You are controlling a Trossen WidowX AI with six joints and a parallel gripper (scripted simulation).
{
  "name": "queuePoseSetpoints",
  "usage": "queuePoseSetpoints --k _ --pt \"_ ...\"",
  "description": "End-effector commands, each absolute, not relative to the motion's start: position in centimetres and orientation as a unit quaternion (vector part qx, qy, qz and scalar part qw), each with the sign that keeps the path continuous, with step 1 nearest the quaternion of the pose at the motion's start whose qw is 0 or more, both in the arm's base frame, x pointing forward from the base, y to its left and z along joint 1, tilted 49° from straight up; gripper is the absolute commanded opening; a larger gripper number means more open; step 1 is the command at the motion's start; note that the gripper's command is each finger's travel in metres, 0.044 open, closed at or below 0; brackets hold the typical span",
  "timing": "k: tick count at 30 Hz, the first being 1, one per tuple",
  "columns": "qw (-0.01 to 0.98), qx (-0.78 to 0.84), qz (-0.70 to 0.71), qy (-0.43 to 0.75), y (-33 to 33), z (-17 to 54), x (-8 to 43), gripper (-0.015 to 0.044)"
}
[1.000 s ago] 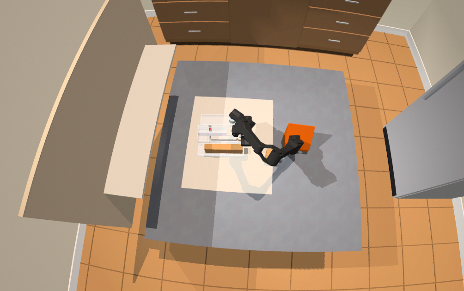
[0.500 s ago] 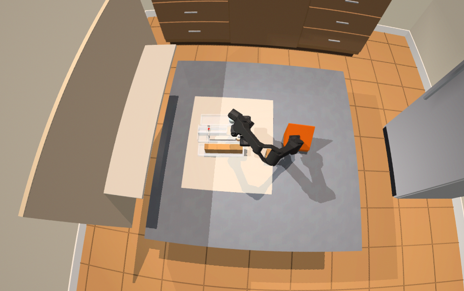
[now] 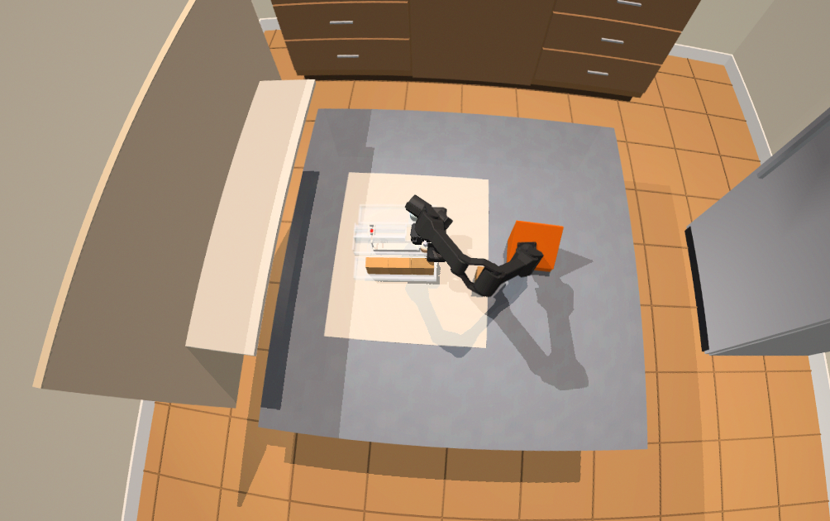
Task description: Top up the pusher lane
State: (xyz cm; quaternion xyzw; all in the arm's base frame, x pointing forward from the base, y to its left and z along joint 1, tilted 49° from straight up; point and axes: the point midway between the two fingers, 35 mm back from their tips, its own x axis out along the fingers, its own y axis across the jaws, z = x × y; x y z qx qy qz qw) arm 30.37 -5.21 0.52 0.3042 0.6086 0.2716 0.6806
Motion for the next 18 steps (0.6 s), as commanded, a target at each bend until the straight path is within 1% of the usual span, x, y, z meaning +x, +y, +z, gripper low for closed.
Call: queuePoseSetpoints --k 1,18 --pt "0.689 0.303 0.273 0.599 -5.37 0.88 31.24 0.0" --pt "0.689 0.303 0.273 0.599 -5.45 1.09 31.96 0.0"
